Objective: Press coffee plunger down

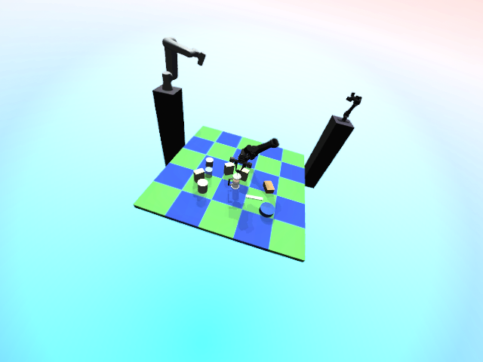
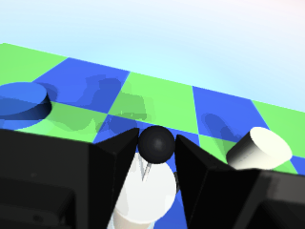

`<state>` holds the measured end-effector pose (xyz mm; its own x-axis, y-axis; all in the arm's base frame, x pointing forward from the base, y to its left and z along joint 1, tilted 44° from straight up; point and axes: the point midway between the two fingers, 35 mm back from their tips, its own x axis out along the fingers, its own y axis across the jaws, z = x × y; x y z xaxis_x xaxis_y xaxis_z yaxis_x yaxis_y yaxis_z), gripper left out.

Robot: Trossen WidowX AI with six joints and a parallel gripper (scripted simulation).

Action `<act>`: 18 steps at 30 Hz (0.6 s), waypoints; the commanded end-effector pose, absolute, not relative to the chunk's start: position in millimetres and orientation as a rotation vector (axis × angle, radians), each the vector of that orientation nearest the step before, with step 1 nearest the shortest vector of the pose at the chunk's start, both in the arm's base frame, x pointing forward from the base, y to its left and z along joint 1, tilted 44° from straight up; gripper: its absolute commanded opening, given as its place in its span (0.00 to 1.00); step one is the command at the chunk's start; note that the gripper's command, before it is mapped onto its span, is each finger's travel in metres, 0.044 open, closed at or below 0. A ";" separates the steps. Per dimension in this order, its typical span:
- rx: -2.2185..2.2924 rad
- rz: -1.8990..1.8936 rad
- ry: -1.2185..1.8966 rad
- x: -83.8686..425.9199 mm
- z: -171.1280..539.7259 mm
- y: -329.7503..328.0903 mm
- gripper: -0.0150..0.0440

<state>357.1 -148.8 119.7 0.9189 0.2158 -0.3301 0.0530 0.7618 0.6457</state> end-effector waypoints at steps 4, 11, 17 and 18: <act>0.752 0.122 0.471 358.7 94.8 -125.6 0.45; 0.752 0.122 0.471 360.6 94.9 -126.8 0.45; 0.752 0.122 0.471 361.4 95.0 -127.6 0.45; 0.752 0.122 0.471 361.5 94.9 -127.7 0.45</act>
<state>361.4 -140.1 107.9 0.9099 0.2319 -0.3441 0.0559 0.7532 0.6554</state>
